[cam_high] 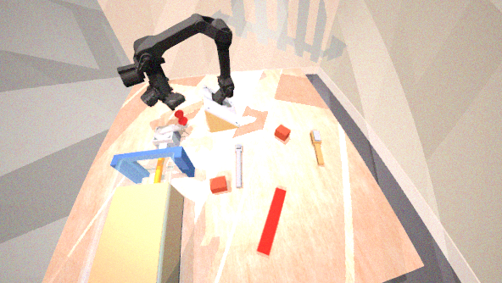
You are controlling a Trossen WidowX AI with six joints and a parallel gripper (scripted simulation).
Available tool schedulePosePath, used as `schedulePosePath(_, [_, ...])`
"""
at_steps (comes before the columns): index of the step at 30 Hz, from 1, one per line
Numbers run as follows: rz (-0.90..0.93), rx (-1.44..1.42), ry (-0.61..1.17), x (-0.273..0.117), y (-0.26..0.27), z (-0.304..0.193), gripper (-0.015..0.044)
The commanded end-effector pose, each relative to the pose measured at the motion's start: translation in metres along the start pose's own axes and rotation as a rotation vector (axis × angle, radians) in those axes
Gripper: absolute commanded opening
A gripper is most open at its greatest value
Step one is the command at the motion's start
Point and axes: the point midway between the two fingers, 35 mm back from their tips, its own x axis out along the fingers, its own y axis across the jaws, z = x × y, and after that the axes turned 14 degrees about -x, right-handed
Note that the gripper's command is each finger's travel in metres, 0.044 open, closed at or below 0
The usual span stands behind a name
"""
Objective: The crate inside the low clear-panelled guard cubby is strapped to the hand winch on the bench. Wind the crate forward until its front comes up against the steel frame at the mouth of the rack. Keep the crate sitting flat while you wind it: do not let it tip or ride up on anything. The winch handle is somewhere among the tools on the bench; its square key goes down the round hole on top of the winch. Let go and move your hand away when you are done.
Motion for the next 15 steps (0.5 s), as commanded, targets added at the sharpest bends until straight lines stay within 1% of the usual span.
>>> schedulePosePath(1, [-0.004,-0.013,0.0,0.0003,-0.0004,-0.0007,0.0])
schedulePosePath(15, [-0.005,-0.013,0.0,0.0101,-0.0006,-0.0006,0.0])
